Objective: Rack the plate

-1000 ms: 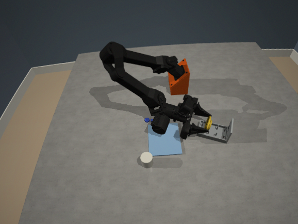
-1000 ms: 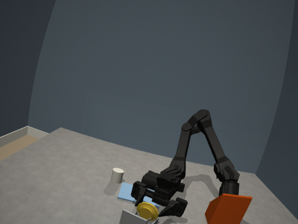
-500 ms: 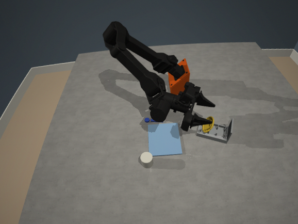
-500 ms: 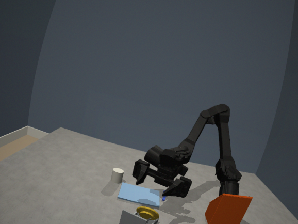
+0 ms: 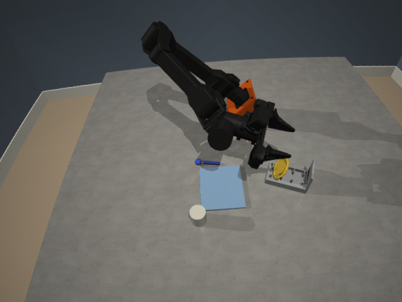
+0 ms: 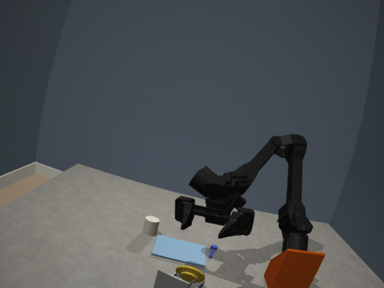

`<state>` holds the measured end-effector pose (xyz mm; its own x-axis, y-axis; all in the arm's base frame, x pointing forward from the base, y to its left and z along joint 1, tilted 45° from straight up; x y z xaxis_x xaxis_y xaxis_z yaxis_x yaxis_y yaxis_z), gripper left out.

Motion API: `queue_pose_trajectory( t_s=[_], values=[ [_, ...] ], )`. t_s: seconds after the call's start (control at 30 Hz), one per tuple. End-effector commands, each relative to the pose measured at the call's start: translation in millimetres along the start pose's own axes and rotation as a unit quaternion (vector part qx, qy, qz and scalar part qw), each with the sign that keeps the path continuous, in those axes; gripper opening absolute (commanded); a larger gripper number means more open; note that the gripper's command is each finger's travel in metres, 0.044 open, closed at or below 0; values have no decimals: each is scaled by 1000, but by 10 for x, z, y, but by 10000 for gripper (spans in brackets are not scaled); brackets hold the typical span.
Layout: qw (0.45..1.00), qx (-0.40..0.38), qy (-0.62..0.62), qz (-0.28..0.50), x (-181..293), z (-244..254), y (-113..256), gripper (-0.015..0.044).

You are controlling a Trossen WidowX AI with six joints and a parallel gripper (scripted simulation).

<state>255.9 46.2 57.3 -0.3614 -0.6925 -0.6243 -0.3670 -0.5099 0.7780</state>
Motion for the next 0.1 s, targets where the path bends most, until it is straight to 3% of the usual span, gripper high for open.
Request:
queue_pose_trajectory(
  t_s=[0.0,0.07],
  values=[
    [998,-5,-53,45,-55,10,-17,400],
    [995,-6,-78,67,-75,26,-24,400]
  ],
)
Point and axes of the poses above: the point midway between the two fingers, 35 mm back from their tips, its own y axis back along the fingers, its own z axis across the jaws, x = y × z, the point moved 6 cm from there along y, back along the fingers, and after that the axes turned 8 degrees about -y, right-handed, at the moved point
